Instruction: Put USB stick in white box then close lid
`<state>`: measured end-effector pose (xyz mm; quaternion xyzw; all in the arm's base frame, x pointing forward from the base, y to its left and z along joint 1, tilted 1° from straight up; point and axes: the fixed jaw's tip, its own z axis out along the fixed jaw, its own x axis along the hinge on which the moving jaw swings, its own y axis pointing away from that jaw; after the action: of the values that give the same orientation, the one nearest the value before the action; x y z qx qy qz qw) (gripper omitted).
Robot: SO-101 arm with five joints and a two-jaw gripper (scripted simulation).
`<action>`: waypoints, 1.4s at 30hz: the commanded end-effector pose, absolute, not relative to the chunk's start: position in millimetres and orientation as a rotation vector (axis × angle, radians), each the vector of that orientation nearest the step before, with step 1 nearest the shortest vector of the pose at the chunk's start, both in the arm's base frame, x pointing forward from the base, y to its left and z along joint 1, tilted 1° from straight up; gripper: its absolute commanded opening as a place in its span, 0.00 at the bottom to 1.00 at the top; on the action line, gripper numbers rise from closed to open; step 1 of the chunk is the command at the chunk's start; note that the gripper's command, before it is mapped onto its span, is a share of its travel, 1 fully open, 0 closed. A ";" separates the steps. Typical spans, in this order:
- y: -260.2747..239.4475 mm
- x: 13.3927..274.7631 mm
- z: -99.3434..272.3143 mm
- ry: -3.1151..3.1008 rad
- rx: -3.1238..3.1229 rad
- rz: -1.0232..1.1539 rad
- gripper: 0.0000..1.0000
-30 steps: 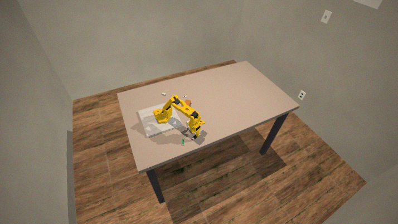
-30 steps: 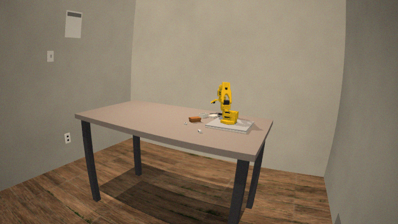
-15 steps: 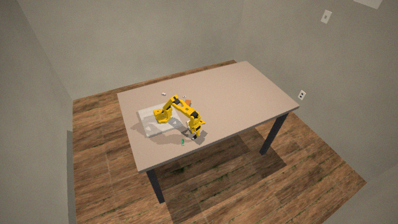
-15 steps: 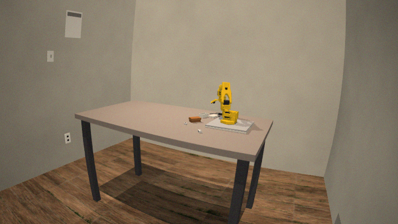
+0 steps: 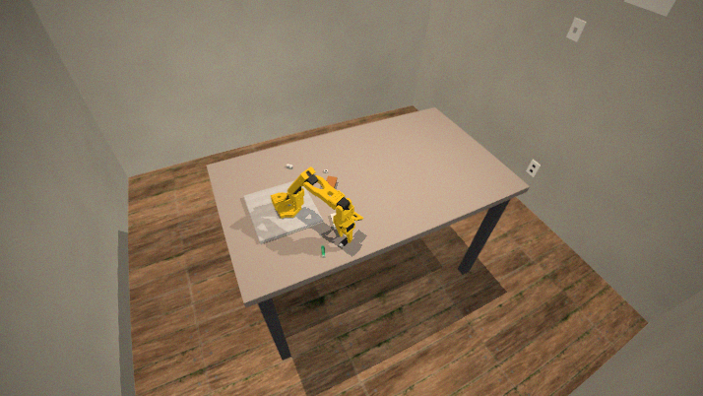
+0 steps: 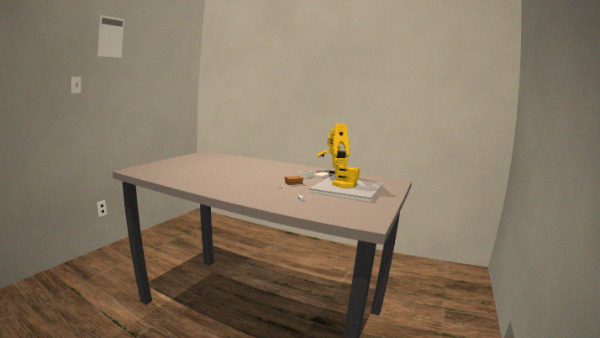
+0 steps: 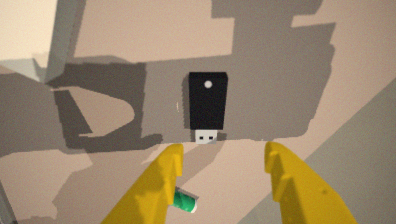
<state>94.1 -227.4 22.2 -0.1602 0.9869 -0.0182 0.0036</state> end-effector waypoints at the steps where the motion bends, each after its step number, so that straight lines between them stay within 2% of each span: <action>1: -224.7 92.1 16.0 3.101 -0.484 -0.021 0.20; 42: -225.0 92.3 2.2 3.101 -0.484 -0.021 0.20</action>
<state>94.4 -228.1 10.5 -0.1601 0.9869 -0.0204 0.0041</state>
